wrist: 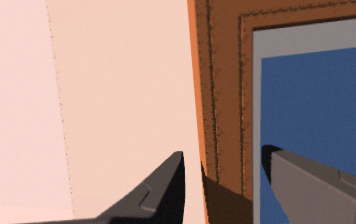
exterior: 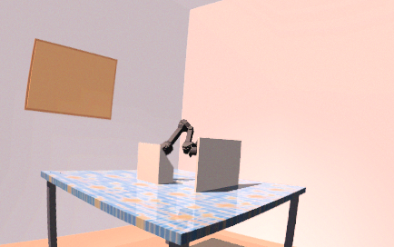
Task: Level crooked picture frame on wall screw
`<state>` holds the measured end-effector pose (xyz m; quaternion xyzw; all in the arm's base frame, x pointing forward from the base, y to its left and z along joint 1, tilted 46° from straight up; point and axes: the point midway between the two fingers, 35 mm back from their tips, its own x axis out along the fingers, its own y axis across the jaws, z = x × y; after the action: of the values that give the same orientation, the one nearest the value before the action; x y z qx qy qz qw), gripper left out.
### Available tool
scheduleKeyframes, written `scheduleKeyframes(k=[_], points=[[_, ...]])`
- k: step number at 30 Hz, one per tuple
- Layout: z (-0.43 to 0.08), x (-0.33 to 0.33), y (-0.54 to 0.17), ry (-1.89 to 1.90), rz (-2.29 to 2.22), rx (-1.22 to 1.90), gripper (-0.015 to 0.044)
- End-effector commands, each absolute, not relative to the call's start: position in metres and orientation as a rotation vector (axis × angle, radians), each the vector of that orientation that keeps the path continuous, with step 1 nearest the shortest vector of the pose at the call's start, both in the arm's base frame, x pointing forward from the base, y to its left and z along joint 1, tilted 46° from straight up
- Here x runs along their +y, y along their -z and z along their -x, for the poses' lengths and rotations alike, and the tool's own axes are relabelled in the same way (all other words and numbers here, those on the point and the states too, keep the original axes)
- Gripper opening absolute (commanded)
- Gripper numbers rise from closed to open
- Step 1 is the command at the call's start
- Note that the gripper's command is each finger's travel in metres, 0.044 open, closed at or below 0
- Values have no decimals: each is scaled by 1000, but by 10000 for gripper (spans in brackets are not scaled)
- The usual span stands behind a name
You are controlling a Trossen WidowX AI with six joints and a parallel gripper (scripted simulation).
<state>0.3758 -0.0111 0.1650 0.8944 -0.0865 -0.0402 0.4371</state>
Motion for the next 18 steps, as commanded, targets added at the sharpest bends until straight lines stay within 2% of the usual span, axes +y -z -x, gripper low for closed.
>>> scheduleKeyframes(k=[1,2,9,10,18], points=[[-376,-11,-164,102,-2222,-210,103],[-376,-11,-164,102,-2222,-210,76],[-376,-11,-164,102,-2222,-210,30],[-376,-11,-164,102,-2222,-210,3],[-376,-11,-164,102,-2222,-210,0]])
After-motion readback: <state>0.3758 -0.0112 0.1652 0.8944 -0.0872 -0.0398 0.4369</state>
